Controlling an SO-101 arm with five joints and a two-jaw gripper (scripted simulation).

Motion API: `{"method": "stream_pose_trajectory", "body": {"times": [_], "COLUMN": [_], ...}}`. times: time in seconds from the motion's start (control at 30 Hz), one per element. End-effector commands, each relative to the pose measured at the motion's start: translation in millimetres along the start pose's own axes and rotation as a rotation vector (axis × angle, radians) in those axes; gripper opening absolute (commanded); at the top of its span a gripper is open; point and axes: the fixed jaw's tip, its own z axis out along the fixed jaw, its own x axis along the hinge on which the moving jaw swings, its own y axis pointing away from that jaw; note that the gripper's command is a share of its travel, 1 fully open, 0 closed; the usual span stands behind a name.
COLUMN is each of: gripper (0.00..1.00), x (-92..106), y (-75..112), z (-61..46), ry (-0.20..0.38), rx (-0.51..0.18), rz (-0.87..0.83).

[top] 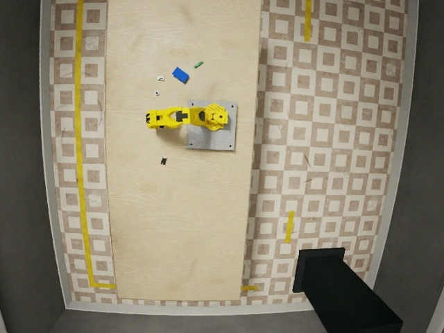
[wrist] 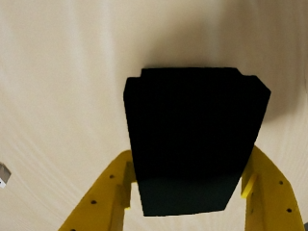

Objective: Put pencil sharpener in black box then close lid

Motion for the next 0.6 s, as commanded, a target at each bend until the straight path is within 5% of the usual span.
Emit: {"method": "stream_pose_trajectory", "body": {"times": [0.0, 0.57], "gripper": [0.21, 0.21], "x": [-5.3, -3.8], "y": [0.1, -0.5], "z": [4.8, -7.3], "ry": [-0.024, -0.024], "rx": [-0.007, -0.007], "rz": [-0.008, -0.008]}}
